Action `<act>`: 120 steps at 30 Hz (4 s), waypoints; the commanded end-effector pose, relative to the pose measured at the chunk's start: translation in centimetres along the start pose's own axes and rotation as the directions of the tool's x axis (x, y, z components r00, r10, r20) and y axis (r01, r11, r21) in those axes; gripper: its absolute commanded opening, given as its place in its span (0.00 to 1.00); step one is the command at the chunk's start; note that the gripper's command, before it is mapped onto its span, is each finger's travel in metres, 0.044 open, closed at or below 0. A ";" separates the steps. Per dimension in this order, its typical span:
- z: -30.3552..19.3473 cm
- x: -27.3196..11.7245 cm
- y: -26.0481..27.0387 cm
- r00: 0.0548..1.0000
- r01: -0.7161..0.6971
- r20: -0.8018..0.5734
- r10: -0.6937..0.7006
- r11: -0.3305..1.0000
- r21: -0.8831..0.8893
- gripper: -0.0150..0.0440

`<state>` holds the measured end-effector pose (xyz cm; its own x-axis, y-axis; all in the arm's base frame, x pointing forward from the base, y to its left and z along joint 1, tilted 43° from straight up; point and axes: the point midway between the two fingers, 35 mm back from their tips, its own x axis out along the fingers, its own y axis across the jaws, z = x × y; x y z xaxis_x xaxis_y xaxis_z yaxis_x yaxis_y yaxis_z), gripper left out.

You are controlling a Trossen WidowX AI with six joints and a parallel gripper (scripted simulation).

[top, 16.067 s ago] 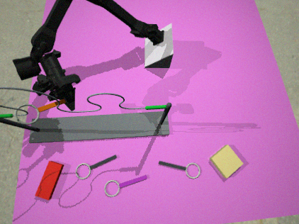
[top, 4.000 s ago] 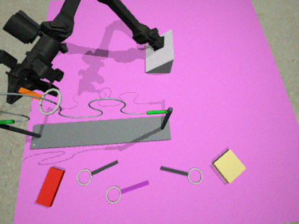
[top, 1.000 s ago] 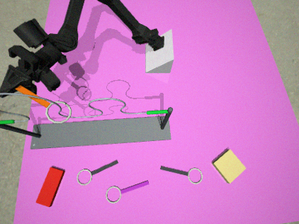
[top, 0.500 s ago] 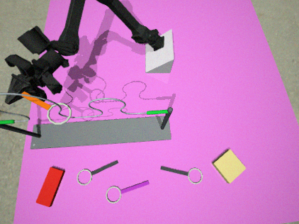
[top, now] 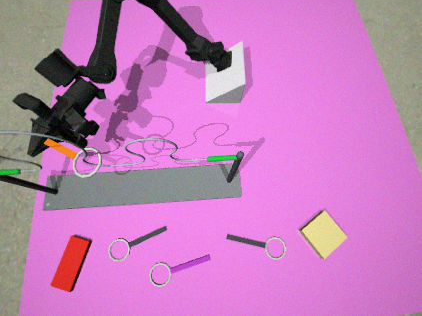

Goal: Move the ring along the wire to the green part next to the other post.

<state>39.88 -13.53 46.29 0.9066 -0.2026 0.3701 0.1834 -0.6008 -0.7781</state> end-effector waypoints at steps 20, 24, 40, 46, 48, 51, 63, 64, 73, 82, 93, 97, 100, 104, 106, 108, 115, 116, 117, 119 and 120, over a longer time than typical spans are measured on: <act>2.2 -2.4 8.6 0.956 -0.259 0.005 0.293 0.836 0.484 0.00; 3.0 -3.0 9.8 0.941 -0.293 0.022 0.339 0.777 0.557 0.00; 7.1 -5.8 13.4 0.864 -0.385 0.120 0.488 0.490 0.782 0.00; 8.7 -6.8 14.2 0.836 -0.400 0.160 0.524 0.384 0.832 0.00; 9.2 -7.1 14.3 0.828 -0.403 0.173 0.533 0.352 0.845 0.00; 9.9 -7.5 14.6 0.816 -0.406 0.190 0.545 0.308 0.860 0.00; 12.2 -8.9 15.0 0.785 -0.410 0.239 0.571 0.190 0.892 0.00; 12.3 -9.0 15.0 0.784 -0.410 0.241 0.572 0.185 0.893 0.00; 13.4 -9.6 15.1 0.776 -0.409 0.255 0.577 0.154 0.899 0.00; 14.5 -10.3 15.3 0.768 -0.409 0.268 0.582 0.122 0.905 0.00; 16.5 -11.4 15.4 0.743 -0.403 0.309 0.593 0.028 0.915 0.00; 17.4 -11.9 15.3 0.729 -0.397 0.333 0.598 -0.028 0.918 0.00; 18.2 -12.4 15.3 0.716 -0.390 0.355 0.601 -0.078 0.918 0.00; 19.2 -12.9 15.1 0.699 -0.380 0.384 0.603 -0.141 0.914 0.00; 19.8 -13.2 14.9 0.689 -0.372 0.402 0.603 -0.182 0.910 0.00; 20.4 -13.5 14.7 0.678 -0.363 0.422 0.603 -0.225 0.904 0.00; 22.6 -14.6 13.8 0.638 -0.321 0.494 0.591 -0.378 0.868 0.00; 22.9 -14.8 13.6 0.632 -0.314 0.504 0.588 -0.400 0.861 0.00; 23.2 -15.0 13.4 0.626 -0.307 0.515 0.585 -0.422 0.853 0.00; 23.8 -15.2 13.0 0.615 -0.291 0.536 0.578 -0.465 0.836 0.00; 24.1 -15.4 12.8 0.610 -0.283 0.547 0.574 -0.487 0.827 0.00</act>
<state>37.60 -0.89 18.51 0.8699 -0.0901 -0.4849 -0.0252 0.9738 -0.2261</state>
